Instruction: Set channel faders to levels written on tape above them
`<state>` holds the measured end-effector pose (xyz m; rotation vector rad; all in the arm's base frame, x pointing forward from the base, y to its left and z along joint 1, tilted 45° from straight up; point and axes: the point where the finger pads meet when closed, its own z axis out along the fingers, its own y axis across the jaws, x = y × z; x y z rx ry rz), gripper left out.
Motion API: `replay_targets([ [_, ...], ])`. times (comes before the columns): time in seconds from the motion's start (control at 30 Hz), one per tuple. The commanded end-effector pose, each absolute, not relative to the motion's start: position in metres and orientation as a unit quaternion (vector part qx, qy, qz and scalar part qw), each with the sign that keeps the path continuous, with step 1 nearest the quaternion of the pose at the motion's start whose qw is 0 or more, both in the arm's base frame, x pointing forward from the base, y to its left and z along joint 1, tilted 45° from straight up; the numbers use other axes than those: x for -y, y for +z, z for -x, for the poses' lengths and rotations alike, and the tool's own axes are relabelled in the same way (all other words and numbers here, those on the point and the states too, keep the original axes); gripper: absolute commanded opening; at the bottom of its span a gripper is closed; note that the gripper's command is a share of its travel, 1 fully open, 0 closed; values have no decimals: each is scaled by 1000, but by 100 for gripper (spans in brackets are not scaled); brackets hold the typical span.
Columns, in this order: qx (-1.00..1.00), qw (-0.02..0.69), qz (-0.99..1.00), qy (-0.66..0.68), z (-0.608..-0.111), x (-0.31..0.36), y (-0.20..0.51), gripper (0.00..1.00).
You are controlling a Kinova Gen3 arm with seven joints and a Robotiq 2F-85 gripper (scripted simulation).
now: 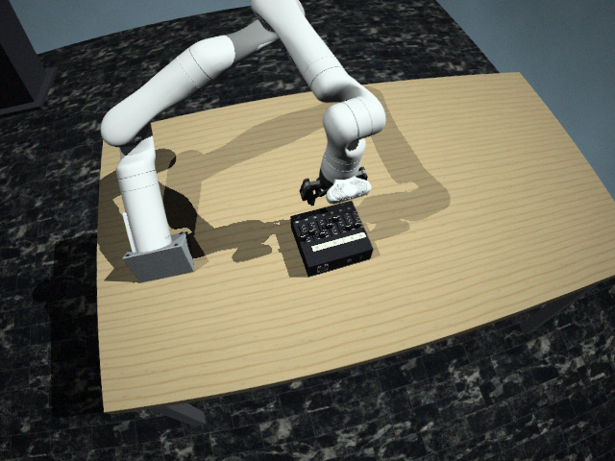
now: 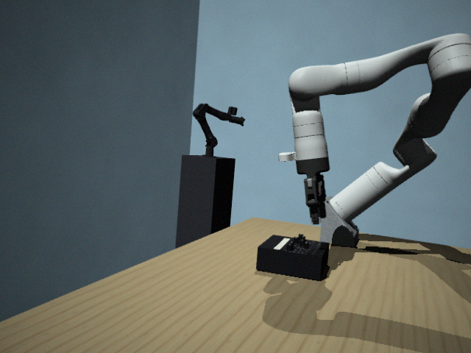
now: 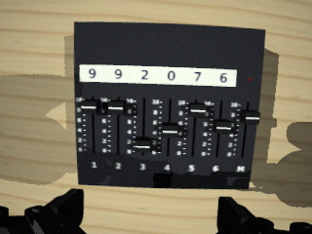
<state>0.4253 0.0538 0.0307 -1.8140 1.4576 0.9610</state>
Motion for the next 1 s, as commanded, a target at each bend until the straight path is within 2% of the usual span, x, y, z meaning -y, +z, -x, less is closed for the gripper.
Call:
replay_targets([
  [0.0, -548, 309, 688, 361, -426, -52, 31, 100],
  [0.4, -501, 328, 728, 334, -426, -46, 32, 100],
  [0.97, -315, 376, 840, 231, -426, -21, 36, 100],
])
